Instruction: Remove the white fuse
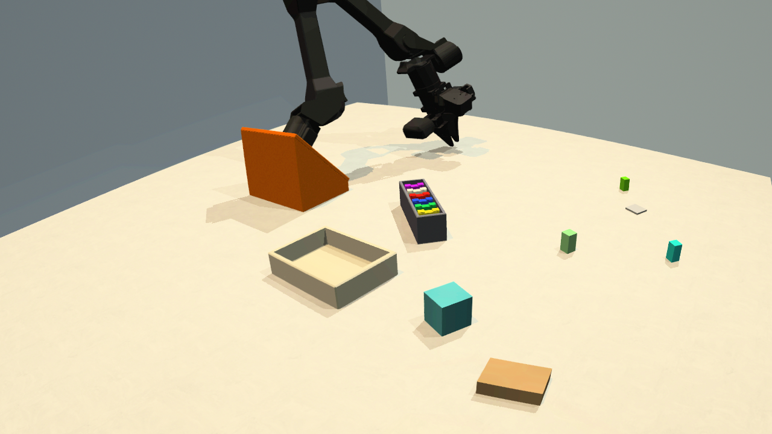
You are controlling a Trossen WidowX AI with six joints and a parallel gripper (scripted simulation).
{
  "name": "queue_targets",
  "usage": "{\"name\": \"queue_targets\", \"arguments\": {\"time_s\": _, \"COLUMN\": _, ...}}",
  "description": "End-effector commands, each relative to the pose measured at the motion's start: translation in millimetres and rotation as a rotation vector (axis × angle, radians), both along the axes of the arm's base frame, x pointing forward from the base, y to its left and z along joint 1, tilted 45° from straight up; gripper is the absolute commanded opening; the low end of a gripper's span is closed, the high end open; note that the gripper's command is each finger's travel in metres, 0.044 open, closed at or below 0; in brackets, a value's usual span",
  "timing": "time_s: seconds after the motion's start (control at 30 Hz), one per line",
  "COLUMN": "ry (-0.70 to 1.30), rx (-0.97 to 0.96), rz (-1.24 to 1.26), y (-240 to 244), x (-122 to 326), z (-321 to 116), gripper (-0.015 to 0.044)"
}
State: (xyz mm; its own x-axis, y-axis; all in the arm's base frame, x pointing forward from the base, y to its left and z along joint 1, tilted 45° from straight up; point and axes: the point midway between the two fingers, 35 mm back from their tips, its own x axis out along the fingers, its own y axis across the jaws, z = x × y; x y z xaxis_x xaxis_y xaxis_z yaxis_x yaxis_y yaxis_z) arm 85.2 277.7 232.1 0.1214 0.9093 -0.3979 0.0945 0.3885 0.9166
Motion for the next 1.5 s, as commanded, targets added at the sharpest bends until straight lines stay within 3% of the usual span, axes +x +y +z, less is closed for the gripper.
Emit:
{"name": "queue_targets", "arguments": {"time_s": 0.0, "ry": -0.204, "rx": -0.175, "rz": -0.031, "y": -14, "x": 62, "z": -22, "gripper": 0.0074}}
{"name": "queue_targets", "arguments": {"time_s": 0.3, "ry": -0.426, "rx": -0.474, "rz": 0.135, "y": -59, "x": 124, "z": -72, "gripper": 0.0074}}
{"name": "queue_targets", "arguments": {"time_s": 0.67, "ry": -0.504, "rx": -0.629, "rz": 0.365, "y": -122, "x": 164, "z": -118, "gripper": 0.0074}}
{"name": "queue_targets", "arguments": {"time_s": 0.93, "ry": -0.550, "rx": -0.608, "rz": 0.533, "y": -174, "x": 178, "z": -145, "gripper": 0.0074}}
{"name": "queue_targets", "arguments": {"time_s": 1.47, "ry": -0.736, "rx": -0.384, "rz": 0.685, "y": -263, "x": 171, "z": -182, "gripper": 0.0074}}
